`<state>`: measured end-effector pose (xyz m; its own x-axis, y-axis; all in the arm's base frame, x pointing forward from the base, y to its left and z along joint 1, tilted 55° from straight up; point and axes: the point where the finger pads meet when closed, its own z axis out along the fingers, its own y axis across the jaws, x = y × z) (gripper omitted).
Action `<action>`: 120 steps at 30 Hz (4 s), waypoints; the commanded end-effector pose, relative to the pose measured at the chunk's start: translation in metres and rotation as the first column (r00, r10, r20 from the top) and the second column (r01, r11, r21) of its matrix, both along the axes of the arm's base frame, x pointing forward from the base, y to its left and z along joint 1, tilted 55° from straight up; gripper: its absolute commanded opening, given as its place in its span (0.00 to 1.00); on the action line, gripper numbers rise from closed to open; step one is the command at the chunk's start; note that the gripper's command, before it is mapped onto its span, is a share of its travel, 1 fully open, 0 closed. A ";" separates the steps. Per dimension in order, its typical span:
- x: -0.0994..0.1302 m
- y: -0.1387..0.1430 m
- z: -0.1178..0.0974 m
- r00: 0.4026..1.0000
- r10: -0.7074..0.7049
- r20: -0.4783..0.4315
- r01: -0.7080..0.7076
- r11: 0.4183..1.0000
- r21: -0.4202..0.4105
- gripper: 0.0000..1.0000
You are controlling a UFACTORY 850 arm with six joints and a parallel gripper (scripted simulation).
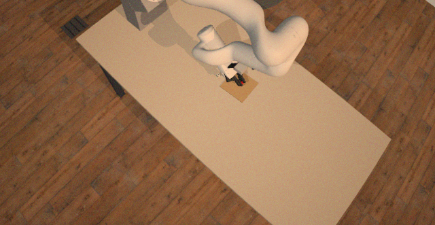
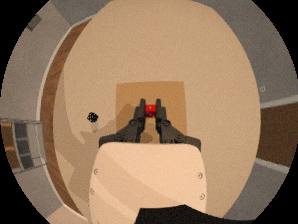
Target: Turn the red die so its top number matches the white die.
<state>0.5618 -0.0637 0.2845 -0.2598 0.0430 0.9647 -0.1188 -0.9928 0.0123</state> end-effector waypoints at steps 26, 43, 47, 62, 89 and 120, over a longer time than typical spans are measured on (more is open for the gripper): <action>0.001 0.000 -0.001 1.000 0.000 0.000 0.000 1.000 0.000 0.11; 0.002 0.000 -0.001 1.000 0.000 0.000 0.000 1.000 0.000 0.11; 0.003 0.000 -0.002 1.000 0.000 0.000 0.000 1.000 0.000 0.11; 0.010 -0.001 -0.007 1.000 0.000 0.000 0.000 1.000 0.000 0.11; 0.011 -0.001 -0.007 1.000 0.000 0.000 0.000 1.000 0.000 0.11; 0.011 -0.001 -0.007 1.000 0.000 0.000 0.000 1.000 0.000 0.31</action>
